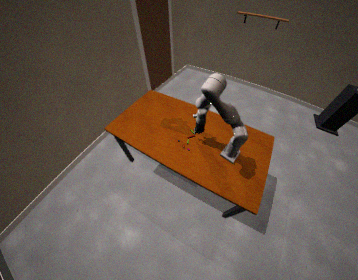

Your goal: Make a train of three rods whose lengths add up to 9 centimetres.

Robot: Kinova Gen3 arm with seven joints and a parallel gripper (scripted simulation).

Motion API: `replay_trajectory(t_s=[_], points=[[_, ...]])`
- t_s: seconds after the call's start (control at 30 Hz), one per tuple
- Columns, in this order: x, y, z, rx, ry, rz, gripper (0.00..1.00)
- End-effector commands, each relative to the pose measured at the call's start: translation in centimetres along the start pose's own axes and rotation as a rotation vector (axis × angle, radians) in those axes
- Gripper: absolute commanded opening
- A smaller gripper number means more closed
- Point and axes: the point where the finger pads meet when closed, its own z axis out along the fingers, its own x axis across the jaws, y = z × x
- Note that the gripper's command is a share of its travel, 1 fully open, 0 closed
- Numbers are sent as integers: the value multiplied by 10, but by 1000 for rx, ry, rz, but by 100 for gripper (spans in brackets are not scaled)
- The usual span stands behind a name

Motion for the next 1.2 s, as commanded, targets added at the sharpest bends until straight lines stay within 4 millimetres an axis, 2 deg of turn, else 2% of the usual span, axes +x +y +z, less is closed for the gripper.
replay_trajectory(t_s=[0.0, 0.83, 1.17], points=[[0, 0, 0, 1, -1, 0, 100], [-1, 0, 0, 0, -1, -6, 100], [-9, 3, 1, -8, 4, -165, 100]])
